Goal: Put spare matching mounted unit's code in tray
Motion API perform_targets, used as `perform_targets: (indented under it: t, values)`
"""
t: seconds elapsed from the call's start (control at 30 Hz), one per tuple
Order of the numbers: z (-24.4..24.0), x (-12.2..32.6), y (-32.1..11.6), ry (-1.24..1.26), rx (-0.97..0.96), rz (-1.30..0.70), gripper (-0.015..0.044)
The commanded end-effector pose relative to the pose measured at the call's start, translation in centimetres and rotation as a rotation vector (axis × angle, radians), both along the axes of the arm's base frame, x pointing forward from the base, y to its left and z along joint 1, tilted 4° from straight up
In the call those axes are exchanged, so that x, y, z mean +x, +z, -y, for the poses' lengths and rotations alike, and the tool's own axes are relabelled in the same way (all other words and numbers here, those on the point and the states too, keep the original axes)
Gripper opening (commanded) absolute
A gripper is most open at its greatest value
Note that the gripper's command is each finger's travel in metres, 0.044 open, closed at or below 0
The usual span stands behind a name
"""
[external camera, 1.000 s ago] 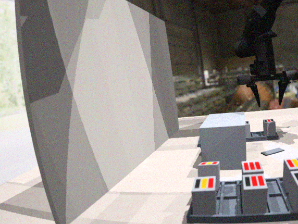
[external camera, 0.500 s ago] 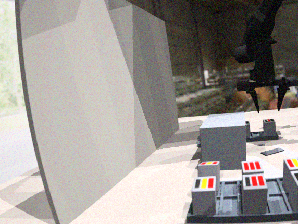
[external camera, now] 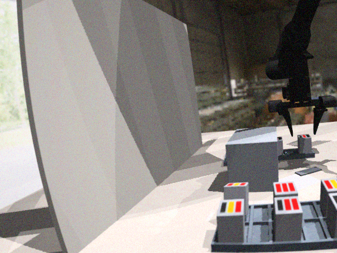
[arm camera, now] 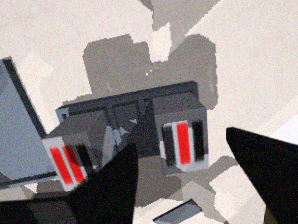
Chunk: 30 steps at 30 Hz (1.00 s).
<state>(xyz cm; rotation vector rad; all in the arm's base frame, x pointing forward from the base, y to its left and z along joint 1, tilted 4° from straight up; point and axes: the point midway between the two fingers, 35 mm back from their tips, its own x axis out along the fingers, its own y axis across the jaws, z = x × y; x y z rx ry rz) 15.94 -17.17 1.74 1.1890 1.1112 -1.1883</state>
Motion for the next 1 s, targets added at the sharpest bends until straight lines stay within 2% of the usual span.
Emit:
perform_targets:
  t: [0.0,0.77,0.93,0.97]
  values:
    - [0.0,0.1,-0.6,-0.006,0.003,0.002,0.03]
    - [-0.1,0.1,-3.8,-0.006,0.004,0.002,0.03]
    - [-0.1,0.1,-3.7,0.0,0.003,-0.002,0.0169]
    - [-0.1,0.1,-3.7,0.0,0.003,-0.002,0.0162]
